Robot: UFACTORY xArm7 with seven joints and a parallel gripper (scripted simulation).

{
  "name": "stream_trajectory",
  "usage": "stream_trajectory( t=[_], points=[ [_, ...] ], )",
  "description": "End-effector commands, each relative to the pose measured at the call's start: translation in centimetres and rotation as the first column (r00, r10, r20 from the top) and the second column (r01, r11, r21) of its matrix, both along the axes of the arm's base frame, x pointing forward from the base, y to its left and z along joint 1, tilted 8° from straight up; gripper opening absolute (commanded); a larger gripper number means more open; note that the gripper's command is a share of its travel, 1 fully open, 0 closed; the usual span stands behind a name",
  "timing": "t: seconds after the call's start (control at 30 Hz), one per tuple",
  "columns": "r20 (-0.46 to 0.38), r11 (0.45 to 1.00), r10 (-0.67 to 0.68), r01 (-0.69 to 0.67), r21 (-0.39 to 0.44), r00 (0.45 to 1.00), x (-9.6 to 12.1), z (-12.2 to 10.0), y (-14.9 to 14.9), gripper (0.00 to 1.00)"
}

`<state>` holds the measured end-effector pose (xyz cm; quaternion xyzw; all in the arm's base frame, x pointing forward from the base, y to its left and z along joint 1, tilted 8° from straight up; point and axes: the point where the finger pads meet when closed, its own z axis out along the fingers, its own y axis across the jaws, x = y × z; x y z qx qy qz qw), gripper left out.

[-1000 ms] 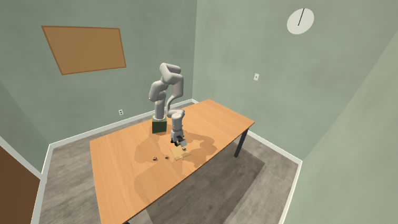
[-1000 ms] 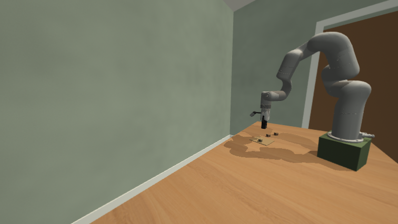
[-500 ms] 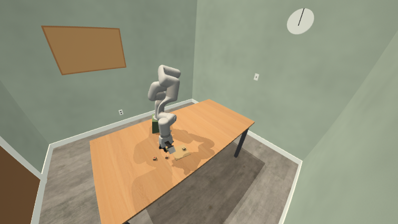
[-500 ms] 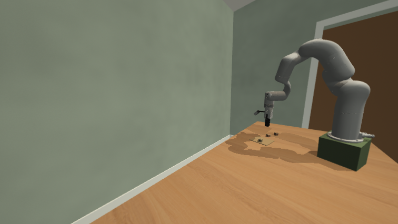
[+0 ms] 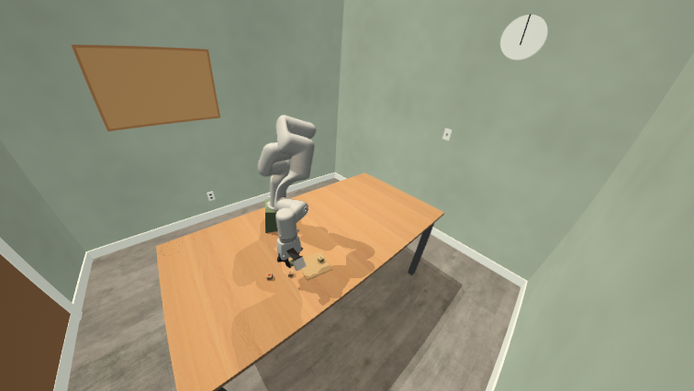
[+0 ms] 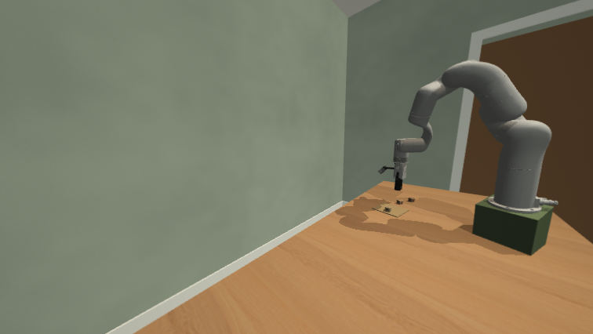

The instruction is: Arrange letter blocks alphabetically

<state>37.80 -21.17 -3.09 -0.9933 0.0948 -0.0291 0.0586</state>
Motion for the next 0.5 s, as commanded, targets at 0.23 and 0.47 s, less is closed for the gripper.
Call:
stream_trajectory(
  t=[0.23,0.47],
  points=[
    [0.005,1.000,-0.001,0.001,-0.002,1.000,0.4,-3.6,0.3,0.21],
    [0.005,1.000,-0.001,0.001,-0.002,1.000,0.7,-6.8,0.6,0.21]
  ],
)
